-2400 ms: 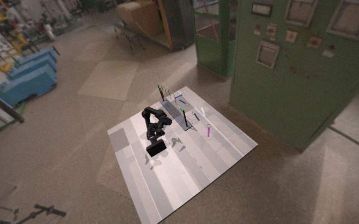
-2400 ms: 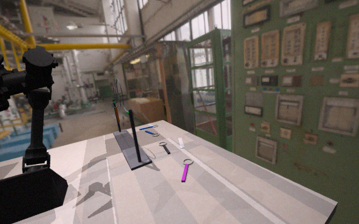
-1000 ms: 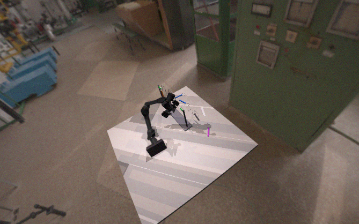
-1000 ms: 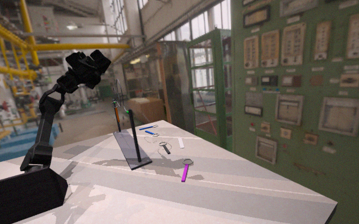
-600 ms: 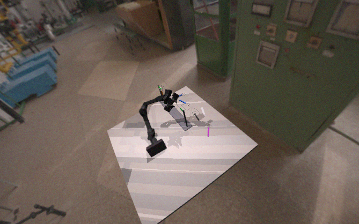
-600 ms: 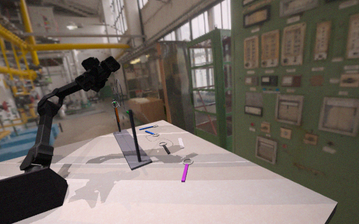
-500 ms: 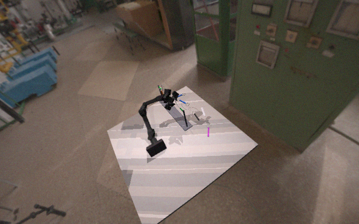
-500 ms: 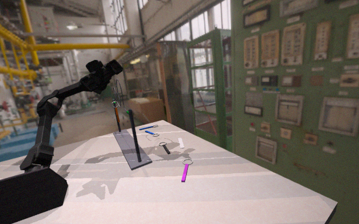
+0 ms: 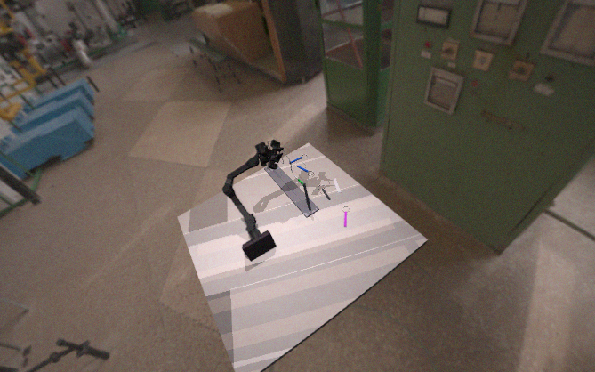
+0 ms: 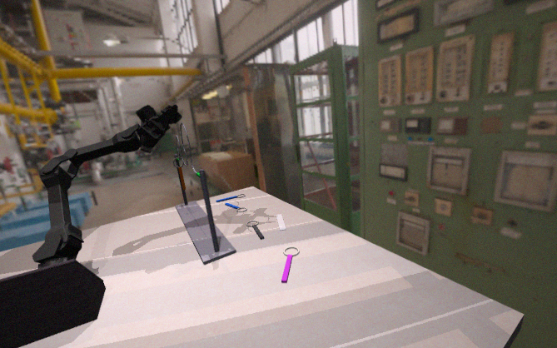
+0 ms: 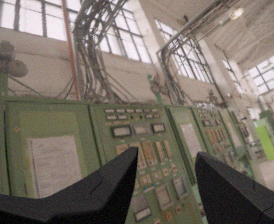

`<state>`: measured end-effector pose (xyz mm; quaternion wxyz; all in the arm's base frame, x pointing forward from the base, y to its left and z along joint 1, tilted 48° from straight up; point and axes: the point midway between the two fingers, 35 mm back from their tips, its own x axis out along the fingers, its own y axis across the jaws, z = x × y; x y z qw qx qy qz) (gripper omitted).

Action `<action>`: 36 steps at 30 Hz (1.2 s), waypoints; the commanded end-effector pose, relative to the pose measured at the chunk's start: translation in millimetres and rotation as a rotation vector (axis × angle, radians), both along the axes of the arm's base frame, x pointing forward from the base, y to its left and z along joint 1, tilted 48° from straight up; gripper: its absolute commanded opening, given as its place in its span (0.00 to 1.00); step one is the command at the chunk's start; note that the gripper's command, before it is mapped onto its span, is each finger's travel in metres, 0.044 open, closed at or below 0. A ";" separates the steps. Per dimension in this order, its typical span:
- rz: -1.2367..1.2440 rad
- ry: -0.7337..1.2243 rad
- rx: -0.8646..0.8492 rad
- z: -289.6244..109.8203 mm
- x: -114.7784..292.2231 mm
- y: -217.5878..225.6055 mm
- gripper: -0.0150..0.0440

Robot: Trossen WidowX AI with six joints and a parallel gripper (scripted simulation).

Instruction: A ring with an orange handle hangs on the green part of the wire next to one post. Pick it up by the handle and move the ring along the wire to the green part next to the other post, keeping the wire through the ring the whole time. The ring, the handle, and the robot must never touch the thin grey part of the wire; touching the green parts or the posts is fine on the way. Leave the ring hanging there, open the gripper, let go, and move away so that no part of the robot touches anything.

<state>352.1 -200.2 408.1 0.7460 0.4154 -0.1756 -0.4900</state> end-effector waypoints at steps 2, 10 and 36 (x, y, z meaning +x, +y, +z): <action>0.128 -0.113 -0.009 25.4 5.9 42.6 0.53; 0.356 -0.267 -0.010 60.5 10.8 124.8 0.53; 0.867 -0.211 -0.086 50.5 -0.7 399.1 0.53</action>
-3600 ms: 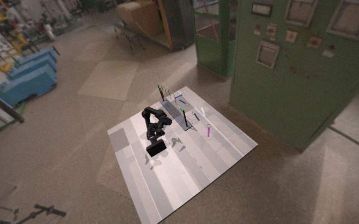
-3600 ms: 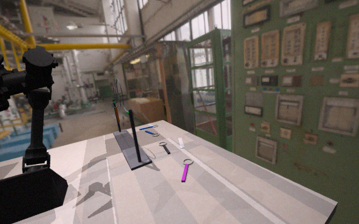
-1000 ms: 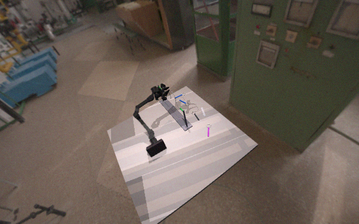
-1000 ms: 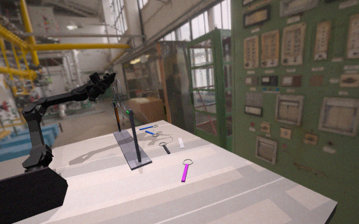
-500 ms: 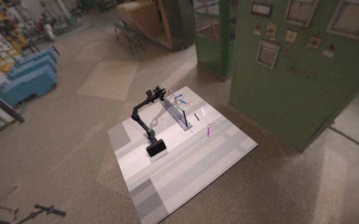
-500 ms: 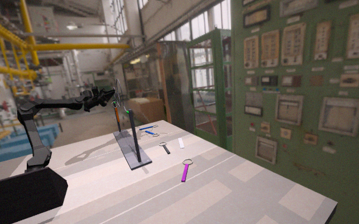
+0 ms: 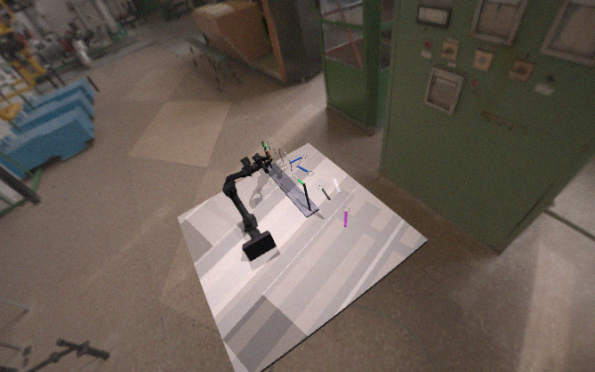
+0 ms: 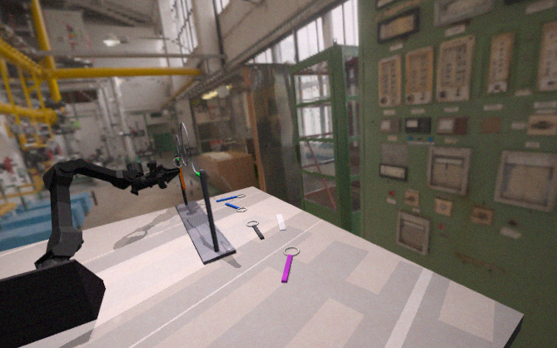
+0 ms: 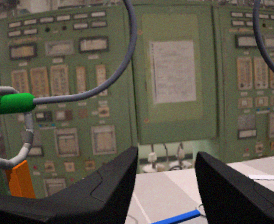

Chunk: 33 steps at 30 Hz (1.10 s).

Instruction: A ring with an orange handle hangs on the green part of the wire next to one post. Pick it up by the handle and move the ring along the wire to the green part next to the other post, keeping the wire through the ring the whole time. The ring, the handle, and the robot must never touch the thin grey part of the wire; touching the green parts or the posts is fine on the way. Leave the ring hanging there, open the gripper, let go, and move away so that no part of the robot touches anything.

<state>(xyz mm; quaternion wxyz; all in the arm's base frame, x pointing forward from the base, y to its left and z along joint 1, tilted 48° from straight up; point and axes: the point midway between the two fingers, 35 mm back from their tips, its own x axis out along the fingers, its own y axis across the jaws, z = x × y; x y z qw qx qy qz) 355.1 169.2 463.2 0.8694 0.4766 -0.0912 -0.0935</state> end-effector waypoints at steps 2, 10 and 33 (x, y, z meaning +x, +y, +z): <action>0.064 0.013 -0.042 -8.5 -9.9 54.2 0.53; 0.184 0.030 -0.112 -28.5 -52.7 150.0 0.53; 0.205 0.025 -0.129 7.9 -13.2 130.4 0.53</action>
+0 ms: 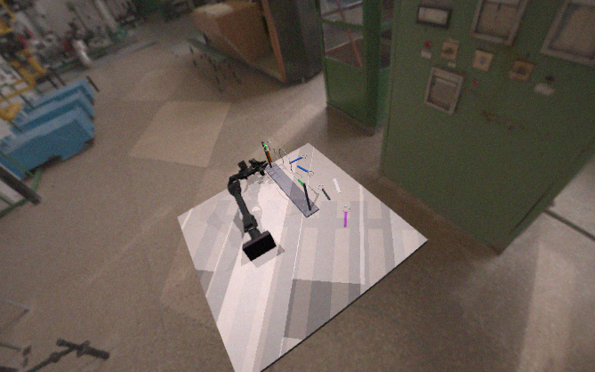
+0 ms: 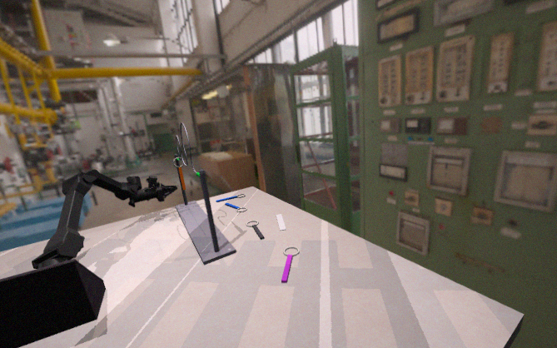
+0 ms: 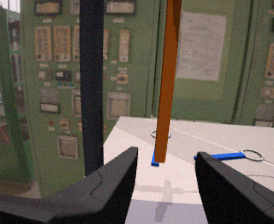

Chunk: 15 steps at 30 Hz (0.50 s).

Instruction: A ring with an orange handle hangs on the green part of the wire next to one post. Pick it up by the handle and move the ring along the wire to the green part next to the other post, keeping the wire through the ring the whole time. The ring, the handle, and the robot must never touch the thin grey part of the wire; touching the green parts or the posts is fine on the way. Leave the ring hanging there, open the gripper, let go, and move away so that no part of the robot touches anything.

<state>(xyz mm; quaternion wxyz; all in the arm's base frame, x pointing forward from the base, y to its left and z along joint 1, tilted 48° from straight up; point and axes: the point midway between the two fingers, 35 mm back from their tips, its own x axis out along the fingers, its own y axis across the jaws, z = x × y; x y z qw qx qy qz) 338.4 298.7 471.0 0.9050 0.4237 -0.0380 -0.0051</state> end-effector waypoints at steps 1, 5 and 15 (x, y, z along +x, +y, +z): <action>0.003 0.000 0.003 0.4 5.0 1.0 0.53; 0.003 -0.001 0.003 1.2 11.1 1.4 0.53; 0.003 -0.002 0.002 3.0 26.4 1.8 0.53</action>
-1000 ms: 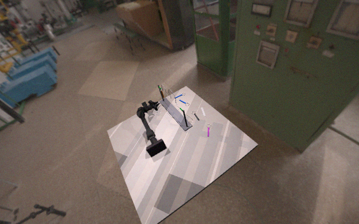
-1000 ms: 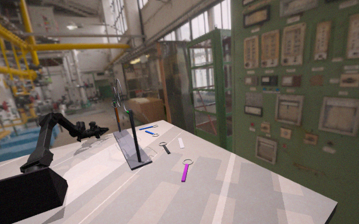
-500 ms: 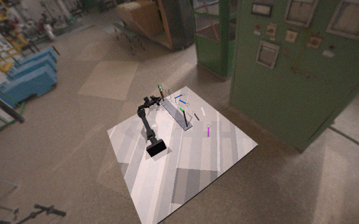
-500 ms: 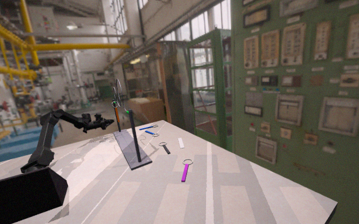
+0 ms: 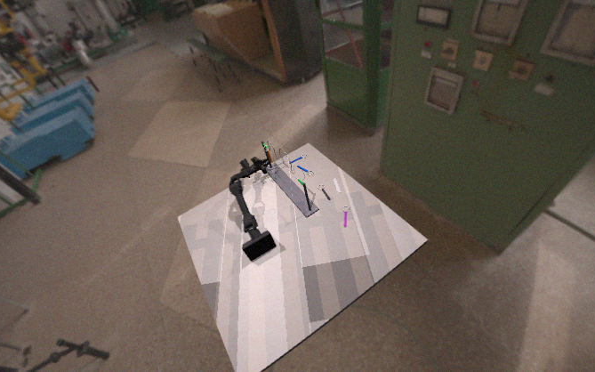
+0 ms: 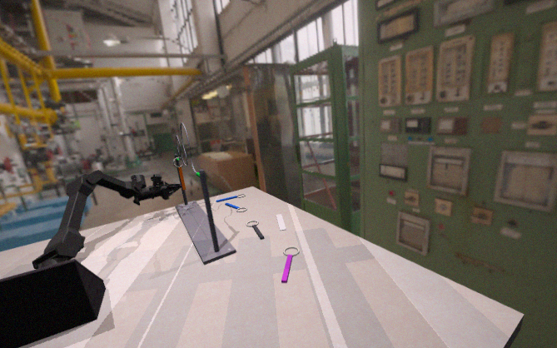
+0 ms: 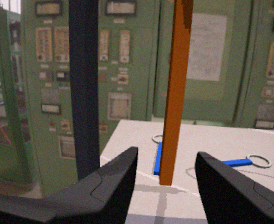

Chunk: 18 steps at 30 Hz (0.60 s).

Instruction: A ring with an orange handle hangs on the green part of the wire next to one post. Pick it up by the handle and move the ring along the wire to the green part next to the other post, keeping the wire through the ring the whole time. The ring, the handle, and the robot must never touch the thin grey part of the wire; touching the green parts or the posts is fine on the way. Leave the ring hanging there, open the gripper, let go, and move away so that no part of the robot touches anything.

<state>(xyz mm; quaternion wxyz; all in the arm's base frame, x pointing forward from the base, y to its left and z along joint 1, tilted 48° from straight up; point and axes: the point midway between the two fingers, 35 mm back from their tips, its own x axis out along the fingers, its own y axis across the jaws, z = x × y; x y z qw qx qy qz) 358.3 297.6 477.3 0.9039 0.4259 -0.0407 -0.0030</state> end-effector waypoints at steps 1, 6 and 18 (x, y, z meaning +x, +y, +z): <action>0.001 0.004 -0.003 -3.2 8.0 2.9 0.53; 0.001 0.004 -0.003 -2.5 15.7 2.8 0.53; 0.001 0.002 -0.004 -1.4 34.5 1.6 0.53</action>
